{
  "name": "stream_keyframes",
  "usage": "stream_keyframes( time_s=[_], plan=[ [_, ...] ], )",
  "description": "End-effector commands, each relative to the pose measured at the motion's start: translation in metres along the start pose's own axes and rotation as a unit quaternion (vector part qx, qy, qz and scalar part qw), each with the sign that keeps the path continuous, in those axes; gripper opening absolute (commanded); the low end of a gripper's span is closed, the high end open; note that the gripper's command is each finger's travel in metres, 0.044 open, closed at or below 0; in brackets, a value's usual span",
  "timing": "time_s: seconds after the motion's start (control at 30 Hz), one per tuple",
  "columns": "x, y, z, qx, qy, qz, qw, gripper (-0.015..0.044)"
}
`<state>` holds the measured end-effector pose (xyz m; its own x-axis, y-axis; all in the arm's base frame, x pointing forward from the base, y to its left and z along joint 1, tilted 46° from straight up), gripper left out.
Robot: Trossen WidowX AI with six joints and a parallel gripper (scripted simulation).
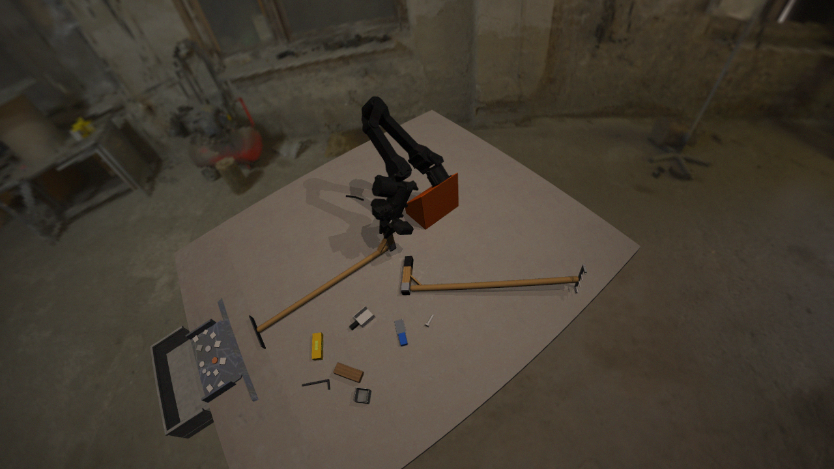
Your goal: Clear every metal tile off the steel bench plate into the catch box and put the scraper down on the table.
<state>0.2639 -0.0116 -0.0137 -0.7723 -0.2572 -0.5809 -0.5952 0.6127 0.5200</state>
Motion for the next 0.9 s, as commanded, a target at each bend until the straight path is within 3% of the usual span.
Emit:
stream_keyframes(
  time_s=[0.0, 0.87],
  plan=[
    [-0.002, 0.001, -0.005, 0.0, -0.003, -0.002, 1.0, 0.0],
    [-0.008, 0.002, -0.038, -0.003, 0.0, 0.001, 1.0, 0.0]
  ],
)
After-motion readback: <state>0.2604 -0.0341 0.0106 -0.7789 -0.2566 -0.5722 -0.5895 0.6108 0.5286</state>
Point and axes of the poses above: the point midway between the two fingers, 35 mm back from their tips, its own y axis back along the fingers, its own z axis across the jaws, x = y × z, the point moved 2 cm from there along y, back along the fingers, and after that the axes turned 10 degrees about -y, right-handed, at the moved point
